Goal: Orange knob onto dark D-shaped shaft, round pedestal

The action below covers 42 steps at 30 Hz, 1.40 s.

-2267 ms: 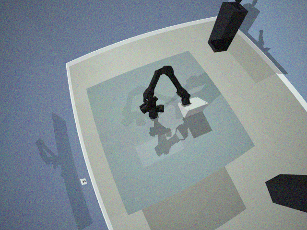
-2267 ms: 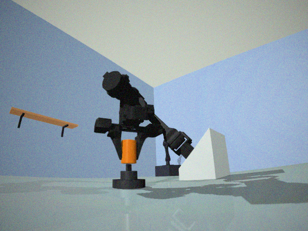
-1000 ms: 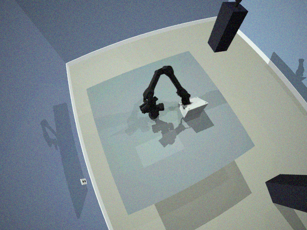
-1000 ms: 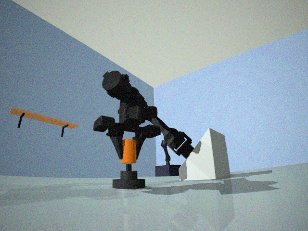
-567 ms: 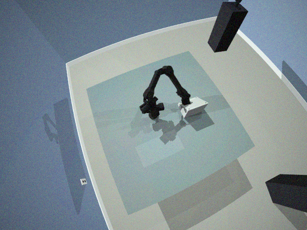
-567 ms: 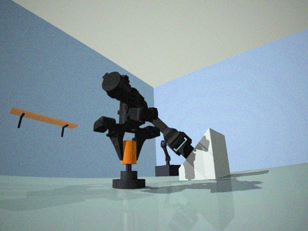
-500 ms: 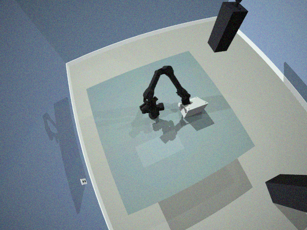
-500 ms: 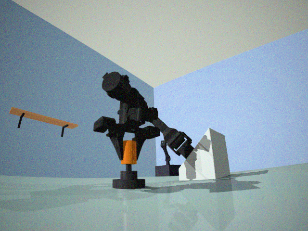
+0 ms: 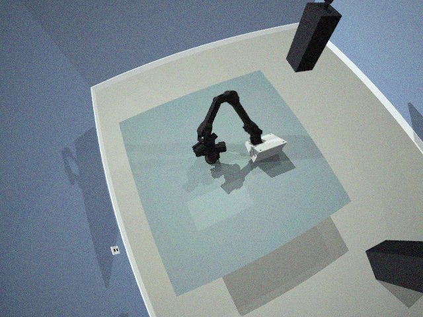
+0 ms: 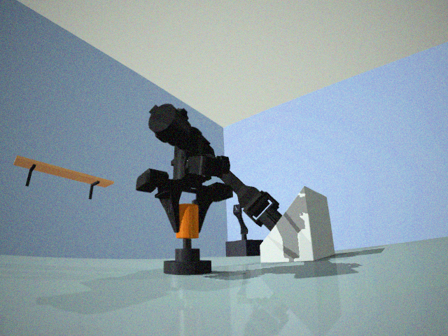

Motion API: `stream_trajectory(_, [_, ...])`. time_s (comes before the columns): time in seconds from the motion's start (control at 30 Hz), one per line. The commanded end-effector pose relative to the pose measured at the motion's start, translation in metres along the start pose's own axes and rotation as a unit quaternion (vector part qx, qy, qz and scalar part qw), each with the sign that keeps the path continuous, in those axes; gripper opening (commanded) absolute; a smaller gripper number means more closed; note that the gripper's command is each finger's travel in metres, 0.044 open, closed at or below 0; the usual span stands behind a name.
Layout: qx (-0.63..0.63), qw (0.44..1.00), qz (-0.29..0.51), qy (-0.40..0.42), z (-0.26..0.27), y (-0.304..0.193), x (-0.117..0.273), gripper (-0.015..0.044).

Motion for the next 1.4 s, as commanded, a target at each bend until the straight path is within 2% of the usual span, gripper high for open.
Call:
stream_trajectory(0.0, [0.003,1.0,0.0,-0.002,-0.0008,0.0002,0.0025,0.0])
stream_trajectory(0.2, [0.098,0.995,0.001,-0.002,-0.0003,0.0007,0.0009,0.0])
stream_trajectory(0.9, [0.103,0.995,0.001,-0.002,-0.0007,0.0001,0.0024,0.0])
stream_trajectory(1.13, [0.201,0.979,0.001,-0.002,-0.0006,0.0004,0.001,0.0])
stream_trajectory(1.37, [0.207,0.978,0.001,-0.002,-0.0005,0.0003,-0.0013,0.0])
Point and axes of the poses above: the point midway between the two fingers, 35 mm back from their tips, its own x axis back along the fingers, its own z axis across the jaws, y = z × x, the point moved 5 cm from there along x, back along the fingers
